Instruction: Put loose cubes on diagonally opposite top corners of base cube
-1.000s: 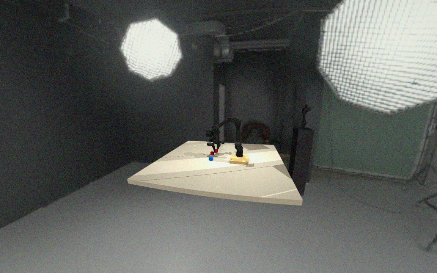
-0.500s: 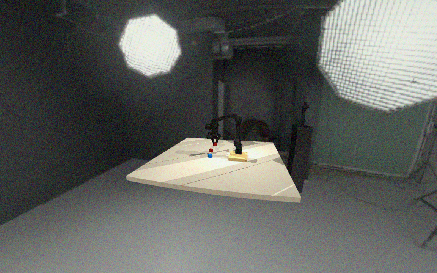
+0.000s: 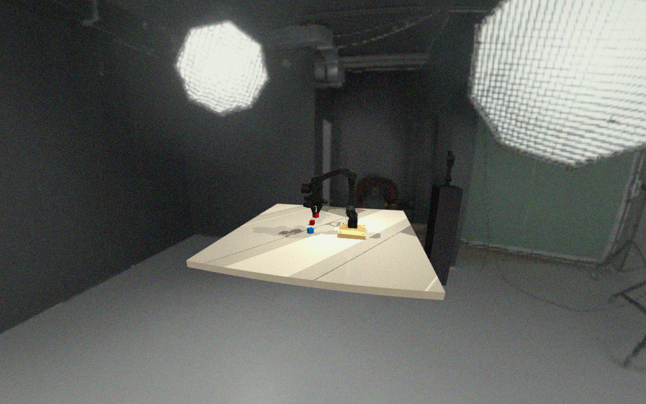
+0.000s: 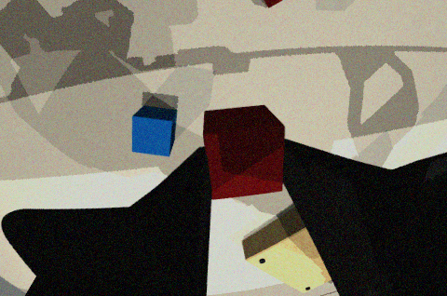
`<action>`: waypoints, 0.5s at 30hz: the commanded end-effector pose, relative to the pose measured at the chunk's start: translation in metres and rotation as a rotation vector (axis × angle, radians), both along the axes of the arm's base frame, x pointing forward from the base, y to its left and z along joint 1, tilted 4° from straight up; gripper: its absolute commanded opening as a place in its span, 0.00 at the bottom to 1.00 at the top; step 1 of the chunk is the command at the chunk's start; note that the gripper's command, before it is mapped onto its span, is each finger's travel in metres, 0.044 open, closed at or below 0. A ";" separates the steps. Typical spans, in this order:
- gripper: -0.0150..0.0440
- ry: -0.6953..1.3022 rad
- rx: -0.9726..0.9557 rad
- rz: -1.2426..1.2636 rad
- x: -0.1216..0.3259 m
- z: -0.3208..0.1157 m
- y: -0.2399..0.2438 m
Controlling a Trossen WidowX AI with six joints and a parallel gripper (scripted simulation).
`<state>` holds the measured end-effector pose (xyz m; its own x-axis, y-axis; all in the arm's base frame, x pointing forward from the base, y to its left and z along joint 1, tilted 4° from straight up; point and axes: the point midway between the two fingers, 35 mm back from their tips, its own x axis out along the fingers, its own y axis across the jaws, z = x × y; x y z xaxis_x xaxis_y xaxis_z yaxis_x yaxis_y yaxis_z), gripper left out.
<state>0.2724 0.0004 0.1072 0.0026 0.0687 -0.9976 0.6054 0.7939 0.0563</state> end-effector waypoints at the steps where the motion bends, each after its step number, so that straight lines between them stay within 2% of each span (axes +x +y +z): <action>1: 0.43 0.001 -0.003 0.081 0.002 -0.005 0.009; 15: 0.43 -0.023 0.002 0.407 0.008 -0.020 0.049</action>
